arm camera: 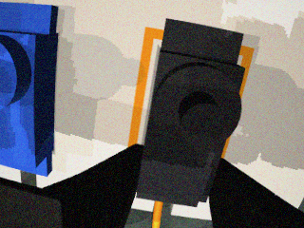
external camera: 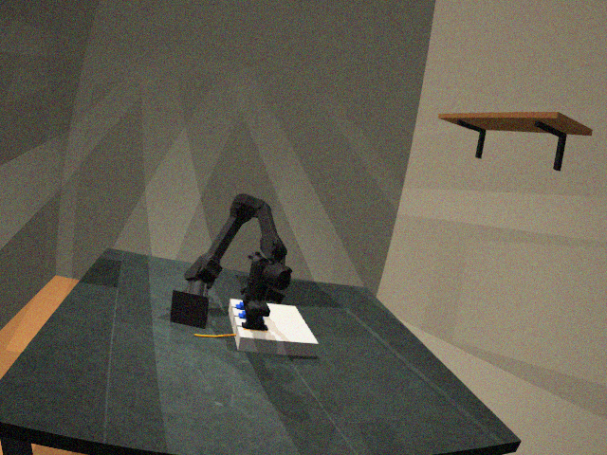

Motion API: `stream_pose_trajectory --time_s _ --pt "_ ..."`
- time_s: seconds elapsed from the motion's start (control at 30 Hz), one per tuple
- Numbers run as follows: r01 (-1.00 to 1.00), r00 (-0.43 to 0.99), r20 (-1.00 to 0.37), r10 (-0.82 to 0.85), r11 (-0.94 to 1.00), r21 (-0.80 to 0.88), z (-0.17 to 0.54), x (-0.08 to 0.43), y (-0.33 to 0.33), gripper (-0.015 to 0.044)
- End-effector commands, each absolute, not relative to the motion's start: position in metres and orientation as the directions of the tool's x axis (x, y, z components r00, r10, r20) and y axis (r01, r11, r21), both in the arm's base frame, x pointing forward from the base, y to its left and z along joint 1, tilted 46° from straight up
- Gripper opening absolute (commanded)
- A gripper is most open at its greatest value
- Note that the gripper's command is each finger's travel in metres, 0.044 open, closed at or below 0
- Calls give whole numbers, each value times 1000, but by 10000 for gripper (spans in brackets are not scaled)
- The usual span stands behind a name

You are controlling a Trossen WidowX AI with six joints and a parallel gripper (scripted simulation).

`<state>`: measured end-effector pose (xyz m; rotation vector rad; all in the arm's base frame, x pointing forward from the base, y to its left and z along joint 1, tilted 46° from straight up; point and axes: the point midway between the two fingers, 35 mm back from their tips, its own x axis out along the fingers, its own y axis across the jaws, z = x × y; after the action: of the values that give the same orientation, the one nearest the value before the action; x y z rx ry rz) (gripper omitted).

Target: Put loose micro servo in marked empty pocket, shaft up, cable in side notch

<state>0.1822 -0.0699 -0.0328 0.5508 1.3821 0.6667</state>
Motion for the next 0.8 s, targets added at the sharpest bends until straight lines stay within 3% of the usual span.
stream_pose_trajectory --time_s 0.0,0.03,0.27,0.63,0.77 --pt "-100 69 -698 713 701 706 -35 184 -68 0" --pt "-100 69 -698 713 701 706 -36 184 -67 0" --pt "-100 69 -698 713 701 706 -34 181 -68 184" --pt "-99 69 -699 712 702 705 -9 179 -93 187" --pt "-98 75 -701 710 704 703 -5 194 -100 293"
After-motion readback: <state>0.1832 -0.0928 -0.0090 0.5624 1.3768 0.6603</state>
